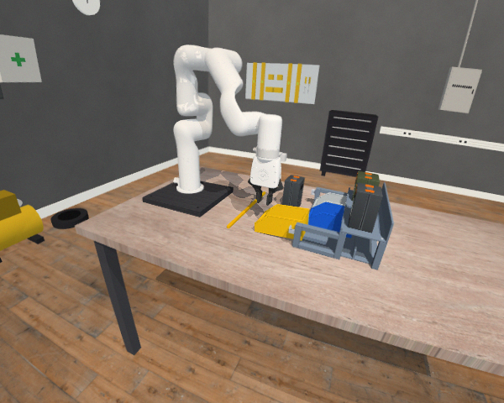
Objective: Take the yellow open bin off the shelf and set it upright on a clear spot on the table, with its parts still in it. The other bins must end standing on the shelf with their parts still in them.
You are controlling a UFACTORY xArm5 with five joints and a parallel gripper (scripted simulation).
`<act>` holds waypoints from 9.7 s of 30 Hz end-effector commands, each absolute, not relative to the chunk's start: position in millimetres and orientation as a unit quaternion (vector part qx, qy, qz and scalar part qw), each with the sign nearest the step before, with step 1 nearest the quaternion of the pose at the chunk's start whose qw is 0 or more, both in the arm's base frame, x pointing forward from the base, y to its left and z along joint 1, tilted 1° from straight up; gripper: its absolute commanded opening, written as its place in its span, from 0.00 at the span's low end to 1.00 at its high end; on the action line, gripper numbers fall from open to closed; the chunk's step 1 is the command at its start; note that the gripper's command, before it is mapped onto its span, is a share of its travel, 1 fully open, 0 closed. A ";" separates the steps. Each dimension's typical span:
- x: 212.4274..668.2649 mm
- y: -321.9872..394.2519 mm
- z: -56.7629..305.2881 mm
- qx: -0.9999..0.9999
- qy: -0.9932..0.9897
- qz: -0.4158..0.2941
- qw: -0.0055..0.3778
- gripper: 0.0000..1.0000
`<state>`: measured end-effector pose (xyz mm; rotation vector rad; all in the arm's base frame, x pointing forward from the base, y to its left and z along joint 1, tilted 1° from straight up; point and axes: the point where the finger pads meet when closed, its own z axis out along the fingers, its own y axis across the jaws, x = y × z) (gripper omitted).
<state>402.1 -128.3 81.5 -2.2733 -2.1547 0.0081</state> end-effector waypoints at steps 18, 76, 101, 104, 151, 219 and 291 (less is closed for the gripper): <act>445.4 -134.8 95.5 -0.726 -0.688 0.002 0.003 0.34; 559.2 -151.2 129.8 -0.726 -0.688 0.002 0.002 0.34; 560.6 -151.4 119.2 -0.726 -0.688 0.002 0.002 0.34; 560.6 -151.4 117.6 -0.726 -0.688 0.002 0.002 0.34; 560.6 -151.4 93.6 -0.726 -0.688 0.002 0.002 0.34; 560.6 -151.4 60.4 -0.726 -0.688 0.002 0.002 0.34; 560.6 -151.4 60.4 -0.726 -0.688 0.002 0.003 0.08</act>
